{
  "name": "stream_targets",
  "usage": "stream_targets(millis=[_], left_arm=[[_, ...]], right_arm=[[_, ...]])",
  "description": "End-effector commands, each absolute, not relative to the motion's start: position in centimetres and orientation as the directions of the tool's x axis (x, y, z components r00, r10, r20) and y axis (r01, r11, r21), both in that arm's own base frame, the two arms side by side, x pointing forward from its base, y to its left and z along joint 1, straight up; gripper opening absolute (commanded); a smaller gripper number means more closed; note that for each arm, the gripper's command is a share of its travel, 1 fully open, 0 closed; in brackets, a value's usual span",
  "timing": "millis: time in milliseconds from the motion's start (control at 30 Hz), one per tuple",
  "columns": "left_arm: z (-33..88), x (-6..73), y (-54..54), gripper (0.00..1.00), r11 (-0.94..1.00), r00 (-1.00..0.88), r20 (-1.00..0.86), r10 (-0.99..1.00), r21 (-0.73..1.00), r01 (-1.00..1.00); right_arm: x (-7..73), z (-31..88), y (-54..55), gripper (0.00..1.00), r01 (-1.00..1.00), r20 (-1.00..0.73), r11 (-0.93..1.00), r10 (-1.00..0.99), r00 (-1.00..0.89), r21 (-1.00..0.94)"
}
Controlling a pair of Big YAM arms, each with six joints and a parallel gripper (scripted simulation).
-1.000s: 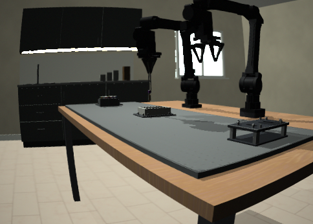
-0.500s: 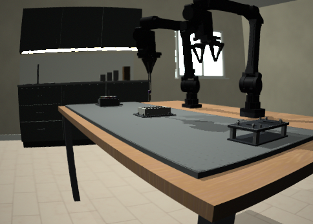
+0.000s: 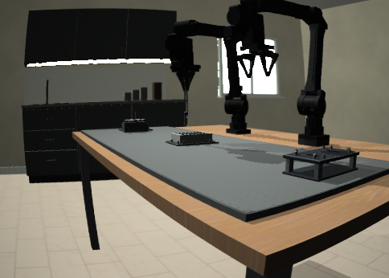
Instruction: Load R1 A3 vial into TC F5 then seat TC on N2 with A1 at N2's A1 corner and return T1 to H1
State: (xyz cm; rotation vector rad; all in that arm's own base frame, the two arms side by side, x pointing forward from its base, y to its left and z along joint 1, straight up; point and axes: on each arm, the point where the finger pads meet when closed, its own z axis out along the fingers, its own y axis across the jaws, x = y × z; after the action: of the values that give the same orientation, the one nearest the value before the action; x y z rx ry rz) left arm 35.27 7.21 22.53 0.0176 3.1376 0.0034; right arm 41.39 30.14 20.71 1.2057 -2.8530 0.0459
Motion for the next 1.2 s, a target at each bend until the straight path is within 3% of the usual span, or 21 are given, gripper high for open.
stream_targets(millis=[0, 1167], left_arm=[[24.0, 36.1, 7.2, 1.00, 1.000, -0.999, -0.035, 0.027, 0.008, 0.026], [24.0, 36.1, 7.2, 1.00, 1.000, -0.999, -0.035, 0.027, 0.008, 0.026]], right_arm=[[43.1, 21.9, 30.9, 0.09, -0.705, 0.025, 0.709, -0.704, -0.710, -0.019], [42.9, 22.8, 30.7, 0.09, -0.704, 0.009, 0.709, -0.704, -0.710, -0.022]])
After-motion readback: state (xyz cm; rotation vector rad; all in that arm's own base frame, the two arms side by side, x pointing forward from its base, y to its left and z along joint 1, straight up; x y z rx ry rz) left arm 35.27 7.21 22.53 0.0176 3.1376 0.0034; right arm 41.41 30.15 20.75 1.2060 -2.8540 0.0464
